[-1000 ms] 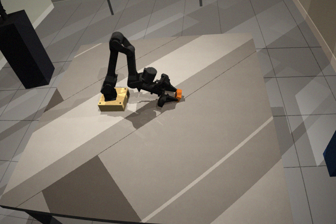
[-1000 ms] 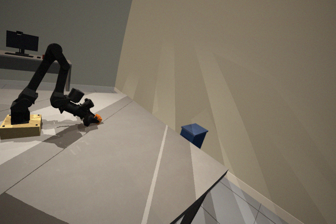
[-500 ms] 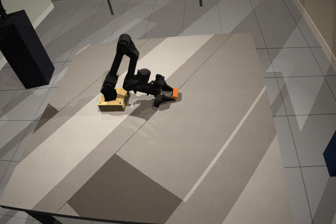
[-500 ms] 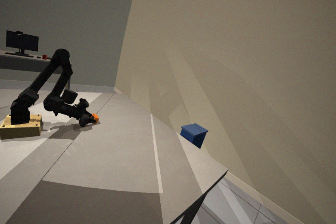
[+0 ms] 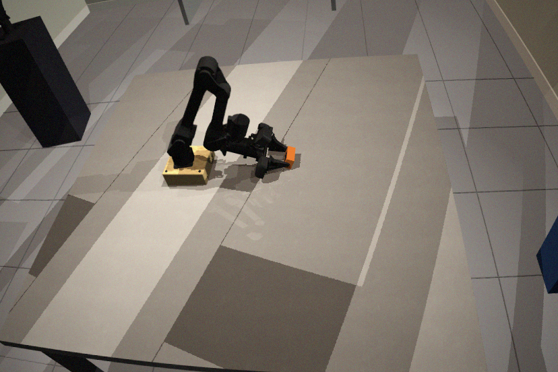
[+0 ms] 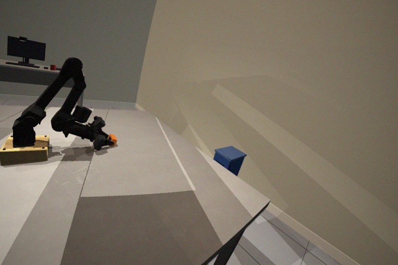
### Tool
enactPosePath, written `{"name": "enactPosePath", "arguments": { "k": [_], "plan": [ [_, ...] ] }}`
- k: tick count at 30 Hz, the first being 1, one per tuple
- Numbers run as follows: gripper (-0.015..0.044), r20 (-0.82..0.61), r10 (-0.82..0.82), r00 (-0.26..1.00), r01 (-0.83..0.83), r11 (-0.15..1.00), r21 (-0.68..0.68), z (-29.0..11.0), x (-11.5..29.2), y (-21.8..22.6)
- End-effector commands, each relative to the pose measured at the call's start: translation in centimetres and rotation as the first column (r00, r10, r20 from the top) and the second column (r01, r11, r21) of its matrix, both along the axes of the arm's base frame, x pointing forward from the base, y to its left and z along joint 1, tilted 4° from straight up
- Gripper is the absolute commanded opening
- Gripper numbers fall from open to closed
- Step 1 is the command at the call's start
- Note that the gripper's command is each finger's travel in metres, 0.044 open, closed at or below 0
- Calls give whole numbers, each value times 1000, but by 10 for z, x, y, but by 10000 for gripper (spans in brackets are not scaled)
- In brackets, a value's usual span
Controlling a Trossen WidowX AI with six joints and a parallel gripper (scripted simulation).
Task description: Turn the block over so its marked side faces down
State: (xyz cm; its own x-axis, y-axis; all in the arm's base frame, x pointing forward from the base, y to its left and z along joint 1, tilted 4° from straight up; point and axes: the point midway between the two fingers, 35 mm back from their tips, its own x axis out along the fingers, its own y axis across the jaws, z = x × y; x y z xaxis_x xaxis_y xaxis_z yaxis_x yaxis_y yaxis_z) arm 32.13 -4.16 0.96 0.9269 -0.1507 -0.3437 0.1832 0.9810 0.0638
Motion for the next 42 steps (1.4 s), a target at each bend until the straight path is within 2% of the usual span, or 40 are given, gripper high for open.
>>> {"name": "enactPosePath", "arguments": {
  "k": [1,13,42],
  "plan": [
    [131,3,-6,1000,6,1000,0,0,0,-1],
    [440,3,-6,1000,6,1000,0,0,0,-1],
    [440,3,-6,1000,6,1000,0,0,0,-1]
  ]
}}
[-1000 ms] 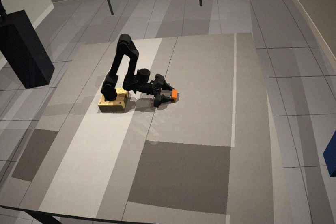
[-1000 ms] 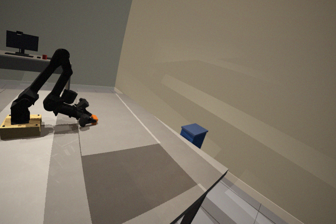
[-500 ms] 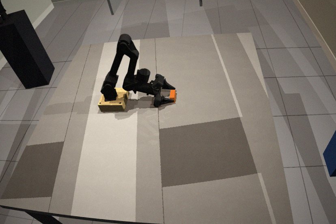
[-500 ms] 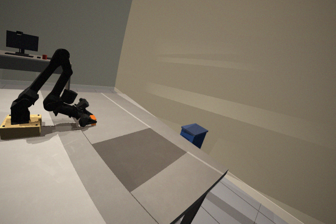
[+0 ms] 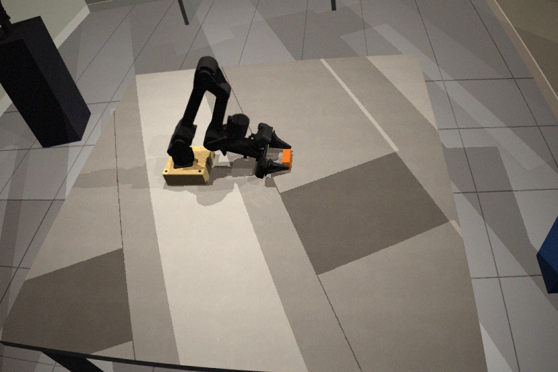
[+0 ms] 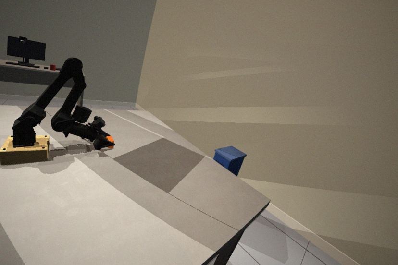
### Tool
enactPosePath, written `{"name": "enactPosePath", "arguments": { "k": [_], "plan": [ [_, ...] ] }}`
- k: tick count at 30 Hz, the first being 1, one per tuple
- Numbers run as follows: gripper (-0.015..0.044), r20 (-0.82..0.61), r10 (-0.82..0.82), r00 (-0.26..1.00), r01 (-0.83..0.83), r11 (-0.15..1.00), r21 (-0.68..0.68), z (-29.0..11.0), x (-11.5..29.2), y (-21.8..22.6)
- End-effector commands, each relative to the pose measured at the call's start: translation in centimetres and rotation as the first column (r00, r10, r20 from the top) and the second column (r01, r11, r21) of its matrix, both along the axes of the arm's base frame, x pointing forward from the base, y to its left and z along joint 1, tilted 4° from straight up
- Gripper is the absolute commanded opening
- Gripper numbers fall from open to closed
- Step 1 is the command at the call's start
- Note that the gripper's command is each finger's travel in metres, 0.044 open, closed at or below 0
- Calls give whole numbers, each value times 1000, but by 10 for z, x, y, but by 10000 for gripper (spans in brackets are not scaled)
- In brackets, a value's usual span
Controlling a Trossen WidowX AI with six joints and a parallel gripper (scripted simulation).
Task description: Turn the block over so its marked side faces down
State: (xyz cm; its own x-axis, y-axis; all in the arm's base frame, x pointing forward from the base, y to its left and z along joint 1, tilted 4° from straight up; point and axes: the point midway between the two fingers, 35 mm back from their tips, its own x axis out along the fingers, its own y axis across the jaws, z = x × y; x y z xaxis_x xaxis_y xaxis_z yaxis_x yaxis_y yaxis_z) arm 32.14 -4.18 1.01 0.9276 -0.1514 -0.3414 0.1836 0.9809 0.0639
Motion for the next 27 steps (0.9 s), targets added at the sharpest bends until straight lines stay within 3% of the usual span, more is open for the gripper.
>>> {"name": "enactPosePath", "arguments": {
  "k": [1,6,15,20,27],
  "plan": [
    [440,0,-6,1000,6,1000,0,0,0,-1],
    [440,-17,-5,1000,5,1000,5,-1,2,-1],
    [440,-258,10,966,6,998,62,12,19,-5],
    [440,-403,29,915,9,996,93,35,4,-1],
    [440,-498,49,866,-2,996,93,68,-21,0]
  ]
}}
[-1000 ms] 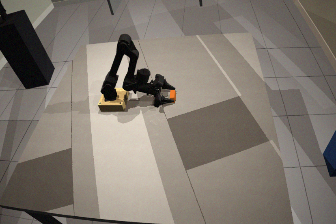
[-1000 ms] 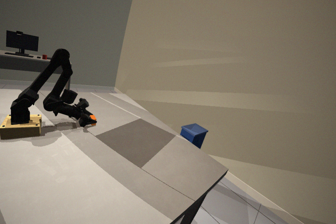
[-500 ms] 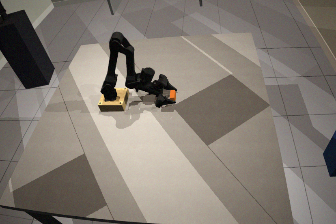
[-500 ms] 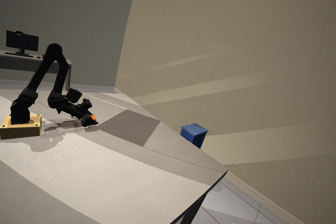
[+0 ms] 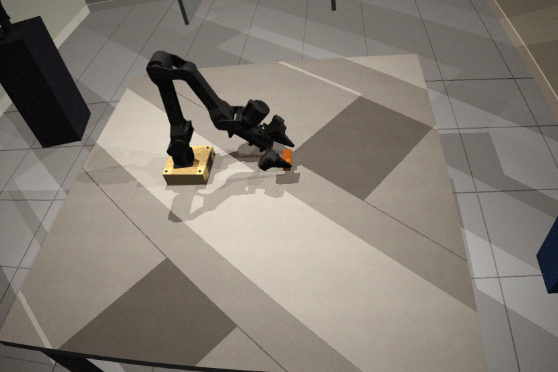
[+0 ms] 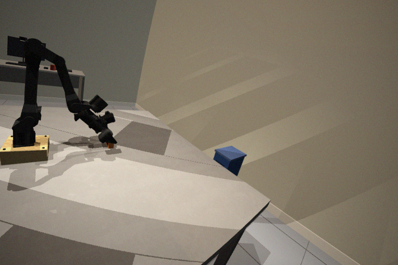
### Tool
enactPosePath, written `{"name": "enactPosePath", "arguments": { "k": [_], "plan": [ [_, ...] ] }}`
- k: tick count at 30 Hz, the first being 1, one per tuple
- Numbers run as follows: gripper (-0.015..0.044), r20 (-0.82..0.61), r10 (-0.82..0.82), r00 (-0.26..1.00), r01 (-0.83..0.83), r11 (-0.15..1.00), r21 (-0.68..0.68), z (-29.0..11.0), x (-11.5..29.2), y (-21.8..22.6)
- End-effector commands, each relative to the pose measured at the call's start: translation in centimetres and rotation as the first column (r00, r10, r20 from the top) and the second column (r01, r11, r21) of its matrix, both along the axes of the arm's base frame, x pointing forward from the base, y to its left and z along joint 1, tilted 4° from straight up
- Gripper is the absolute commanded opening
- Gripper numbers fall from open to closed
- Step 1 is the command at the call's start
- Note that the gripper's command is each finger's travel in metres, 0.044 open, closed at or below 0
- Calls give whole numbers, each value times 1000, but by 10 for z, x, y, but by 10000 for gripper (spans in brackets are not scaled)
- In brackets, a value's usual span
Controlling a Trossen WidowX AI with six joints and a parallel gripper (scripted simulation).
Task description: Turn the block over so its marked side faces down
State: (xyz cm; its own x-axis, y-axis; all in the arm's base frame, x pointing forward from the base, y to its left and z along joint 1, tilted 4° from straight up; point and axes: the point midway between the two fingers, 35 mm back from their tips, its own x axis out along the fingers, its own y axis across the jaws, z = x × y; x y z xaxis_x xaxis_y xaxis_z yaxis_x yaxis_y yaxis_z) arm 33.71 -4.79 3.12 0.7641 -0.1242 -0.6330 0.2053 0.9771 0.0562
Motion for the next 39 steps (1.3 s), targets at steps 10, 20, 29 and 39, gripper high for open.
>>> {"name": "enactPosePath", "arguments": {
  "k": [10,20,29,39],
  "plan": [
    [440,-201,33,979,-25,999,41,48,-40,6],
    [440,-352,48,935,-25,997,70,57,-25,4],
    [440,-621,92,779,-9,991,135,74,-4,-1],
    [440,-708,114,697,4,987,162,81,0,-2]
  ]
}}
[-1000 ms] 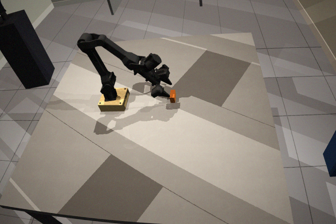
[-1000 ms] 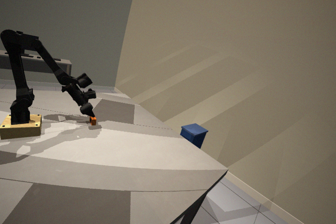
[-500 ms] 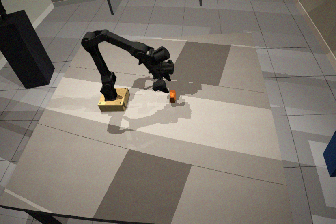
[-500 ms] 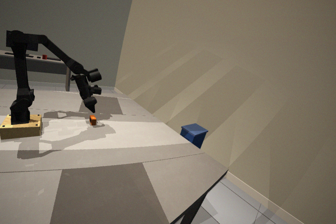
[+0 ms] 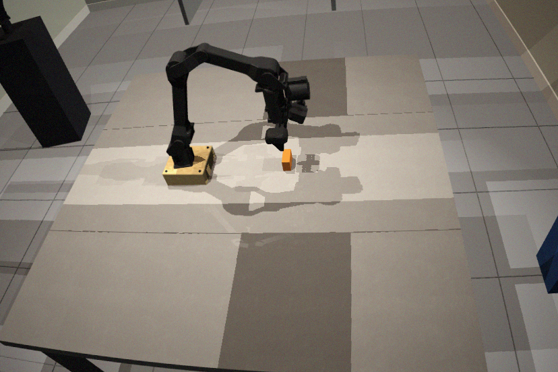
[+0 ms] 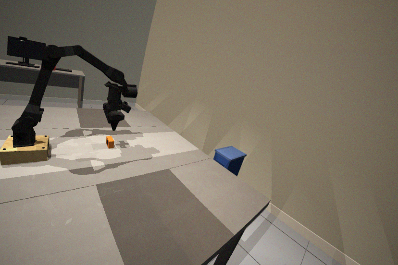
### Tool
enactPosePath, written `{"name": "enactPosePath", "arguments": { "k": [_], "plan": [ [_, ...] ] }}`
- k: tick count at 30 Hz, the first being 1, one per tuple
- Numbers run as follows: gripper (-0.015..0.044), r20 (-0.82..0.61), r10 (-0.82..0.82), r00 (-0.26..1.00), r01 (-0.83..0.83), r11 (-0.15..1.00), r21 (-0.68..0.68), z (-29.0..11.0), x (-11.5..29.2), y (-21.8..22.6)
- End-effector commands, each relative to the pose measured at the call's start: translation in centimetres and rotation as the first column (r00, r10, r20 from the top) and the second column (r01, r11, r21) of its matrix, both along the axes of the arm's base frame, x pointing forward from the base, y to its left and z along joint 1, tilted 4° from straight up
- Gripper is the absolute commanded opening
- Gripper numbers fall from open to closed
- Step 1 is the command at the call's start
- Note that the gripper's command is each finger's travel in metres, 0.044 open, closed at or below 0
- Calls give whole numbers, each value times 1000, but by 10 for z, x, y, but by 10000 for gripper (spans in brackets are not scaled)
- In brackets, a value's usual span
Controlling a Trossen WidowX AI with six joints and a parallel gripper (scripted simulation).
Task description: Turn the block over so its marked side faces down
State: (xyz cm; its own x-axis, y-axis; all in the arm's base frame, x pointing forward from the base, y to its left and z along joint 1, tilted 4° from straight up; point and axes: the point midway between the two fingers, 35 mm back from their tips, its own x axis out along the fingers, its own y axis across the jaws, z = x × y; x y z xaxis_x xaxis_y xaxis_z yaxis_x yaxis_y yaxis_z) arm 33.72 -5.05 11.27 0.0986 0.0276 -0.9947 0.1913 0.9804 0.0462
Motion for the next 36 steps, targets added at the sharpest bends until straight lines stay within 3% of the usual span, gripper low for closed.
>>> {"name": "enactPosePath", "arguments": {
  "k": [1,5,36],
  "plan": [
    [440,-20,6,1000,-5,1000,9,-3,1,1],
    [440,-21,6,1000,-5,1000,10,-36,3,2],
    [440,-21,6,1000,-5,1000,10,-81,7,3]
  ]
}}
